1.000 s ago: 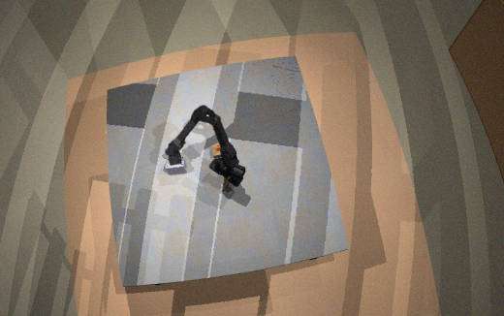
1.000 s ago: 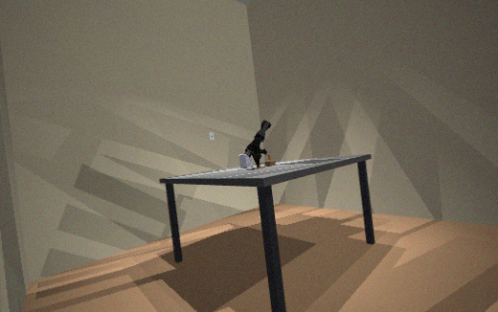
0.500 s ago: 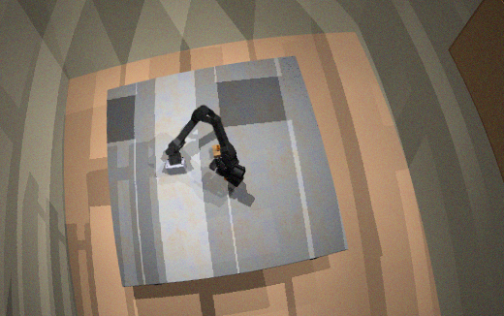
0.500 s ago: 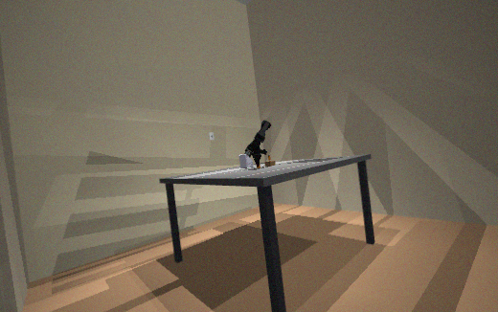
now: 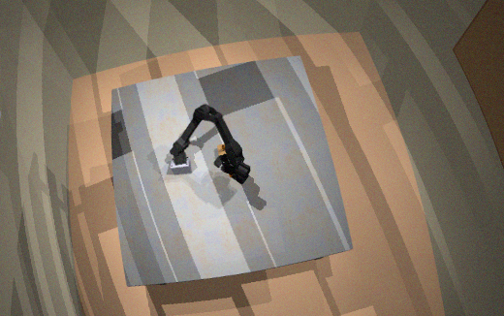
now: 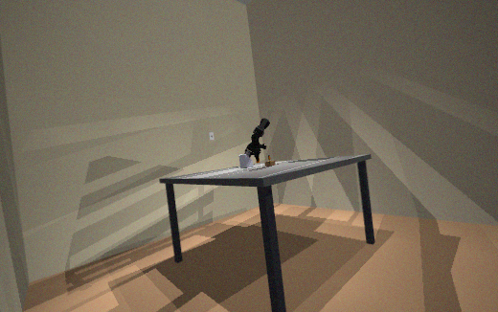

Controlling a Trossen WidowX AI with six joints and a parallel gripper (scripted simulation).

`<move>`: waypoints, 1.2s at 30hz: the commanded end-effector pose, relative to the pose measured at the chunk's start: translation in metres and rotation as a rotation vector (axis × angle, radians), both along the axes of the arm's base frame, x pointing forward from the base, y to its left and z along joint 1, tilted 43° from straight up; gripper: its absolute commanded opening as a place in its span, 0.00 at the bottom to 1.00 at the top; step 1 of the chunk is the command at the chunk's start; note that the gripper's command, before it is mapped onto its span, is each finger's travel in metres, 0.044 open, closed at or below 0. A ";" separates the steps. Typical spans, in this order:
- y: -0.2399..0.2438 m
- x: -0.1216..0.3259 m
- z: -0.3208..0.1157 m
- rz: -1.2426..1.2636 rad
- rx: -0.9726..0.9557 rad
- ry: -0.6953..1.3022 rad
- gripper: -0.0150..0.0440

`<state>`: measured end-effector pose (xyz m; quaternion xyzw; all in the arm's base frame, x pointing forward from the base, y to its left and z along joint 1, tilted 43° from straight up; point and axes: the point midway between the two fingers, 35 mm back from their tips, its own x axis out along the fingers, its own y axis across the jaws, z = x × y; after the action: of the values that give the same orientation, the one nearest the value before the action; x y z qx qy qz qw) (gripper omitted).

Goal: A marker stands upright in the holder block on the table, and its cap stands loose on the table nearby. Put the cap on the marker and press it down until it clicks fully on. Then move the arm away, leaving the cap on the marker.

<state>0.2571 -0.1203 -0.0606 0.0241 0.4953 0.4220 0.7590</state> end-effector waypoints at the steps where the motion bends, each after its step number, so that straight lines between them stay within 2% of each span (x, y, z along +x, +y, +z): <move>1: -0.008 -0.003 0.009 0.004 -0.005 -0.002 0.25; 36: 0.033 -0.002 0.103 0.003 -0.004 0.001 0.25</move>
<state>0.2562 -0.0927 0.0354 0.0179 0.4966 0.4220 0.7583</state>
